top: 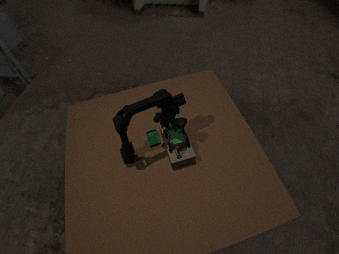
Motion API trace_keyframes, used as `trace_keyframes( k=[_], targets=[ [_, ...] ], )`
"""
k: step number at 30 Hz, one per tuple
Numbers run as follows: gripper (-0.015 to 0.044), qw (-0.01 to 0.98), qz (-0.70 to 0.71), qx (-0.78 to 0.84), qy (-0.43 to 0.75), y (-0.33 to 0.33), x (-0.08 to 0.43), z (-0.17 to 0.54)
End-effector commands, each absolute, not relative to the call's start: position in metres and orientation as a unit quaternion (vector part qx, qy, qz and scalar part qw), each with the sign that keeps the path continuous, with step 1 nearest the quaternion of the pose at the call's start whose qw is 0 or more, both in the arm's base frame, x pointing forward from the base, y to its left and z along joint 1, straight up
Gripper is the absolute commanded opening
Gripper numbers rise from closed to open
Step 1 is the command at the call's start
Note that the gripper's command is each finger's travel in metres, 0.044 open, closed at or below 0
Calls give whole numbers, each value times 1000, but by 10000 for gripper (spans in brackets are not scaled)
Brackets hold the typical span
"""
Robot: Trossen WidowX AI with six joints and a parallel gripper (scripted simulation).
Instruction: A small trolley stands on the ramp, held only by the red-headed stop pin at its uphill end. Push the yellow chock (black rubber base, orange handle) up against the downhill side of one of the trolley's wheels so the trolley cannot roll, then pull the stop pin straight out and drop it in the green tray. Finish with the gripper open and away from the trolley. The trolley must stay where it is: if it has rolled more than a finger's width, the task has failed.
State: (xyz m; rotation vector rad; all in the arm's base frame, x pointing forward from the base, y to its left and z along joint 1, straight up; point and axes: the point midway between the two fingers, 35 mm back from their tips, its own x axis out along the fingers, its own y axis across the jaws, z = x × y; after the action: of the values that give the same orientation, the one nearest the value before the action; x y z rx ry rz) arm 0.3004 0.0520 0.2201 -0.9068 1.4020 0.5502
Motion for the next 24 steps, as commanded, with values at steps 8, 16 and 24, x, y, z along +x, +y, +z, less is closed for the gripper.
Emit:
trace_keyframes(
  k=[8,16,24],
  targets=[
    [190,527,343,-527,571,2,309,229],
    [190,428,418,-602,530,-34,309,234],
    [190,408,432,-613,521,-41,309,235]
  ],
)
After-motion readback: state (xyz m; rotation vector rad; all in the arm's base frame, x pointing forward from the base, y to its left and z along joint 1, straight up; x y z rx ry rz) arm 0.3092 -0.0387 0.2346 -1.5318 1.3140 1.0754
